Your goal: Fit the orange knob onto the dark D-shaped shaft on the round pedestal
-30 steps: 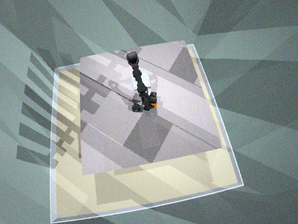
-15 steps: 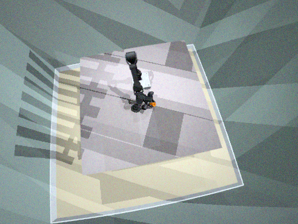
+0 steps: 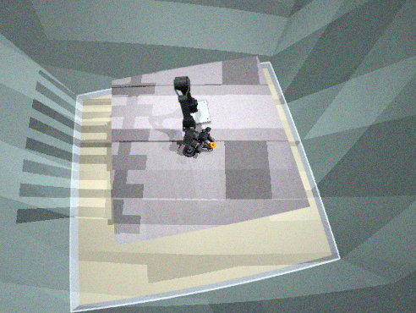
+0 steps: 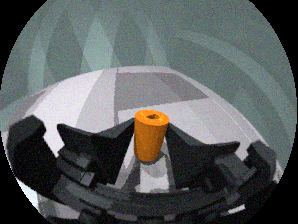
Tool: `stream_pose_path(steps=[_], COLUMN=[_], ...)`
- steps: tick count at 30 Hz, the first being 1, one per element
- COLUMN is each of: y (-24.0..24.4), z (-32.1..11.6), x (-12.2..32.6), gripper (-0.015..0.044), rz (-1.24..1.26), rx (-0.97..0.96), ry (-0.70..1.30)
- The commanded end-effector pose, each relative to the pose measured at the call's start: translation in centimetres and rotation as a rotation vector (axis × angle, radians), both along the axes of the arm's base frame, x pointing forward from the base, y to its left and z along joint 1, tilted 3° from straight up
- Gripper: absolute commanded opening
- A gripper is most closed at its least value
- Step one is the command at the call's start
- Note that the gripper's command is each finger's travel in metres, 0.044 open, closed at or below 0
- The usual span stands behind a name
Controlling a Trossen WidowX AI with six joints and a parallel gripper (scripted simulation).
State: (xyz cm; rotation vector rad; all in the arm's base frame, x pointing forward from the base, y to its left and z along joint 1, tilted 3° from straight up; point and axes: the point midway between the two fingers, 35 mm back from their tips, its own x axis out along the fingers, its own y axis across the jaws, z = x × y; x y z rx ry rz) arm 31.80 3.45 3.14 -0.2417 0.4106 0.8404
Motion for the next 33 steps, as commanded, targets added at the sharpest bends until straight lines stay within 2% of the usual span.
stream_pose_path(steps=[1,3,6,30,33], y=[0.03,-0.01,0.04,0.04,0.04], z=[-0.02,0.08,0.02,0.02,0.02], x=[-0.18,-0.23,-0.19,-0.19,-0.19], gripper=[0.018,0.018,0.0259,0.026,0.0339], rz=[0.0,0.0,-0.001,-0.001,-0.001], rx=[-0.003,-0.019,-0.002,-0.002,-0.002], ry=[0.01,0.023,0.014,0.014,0.014])
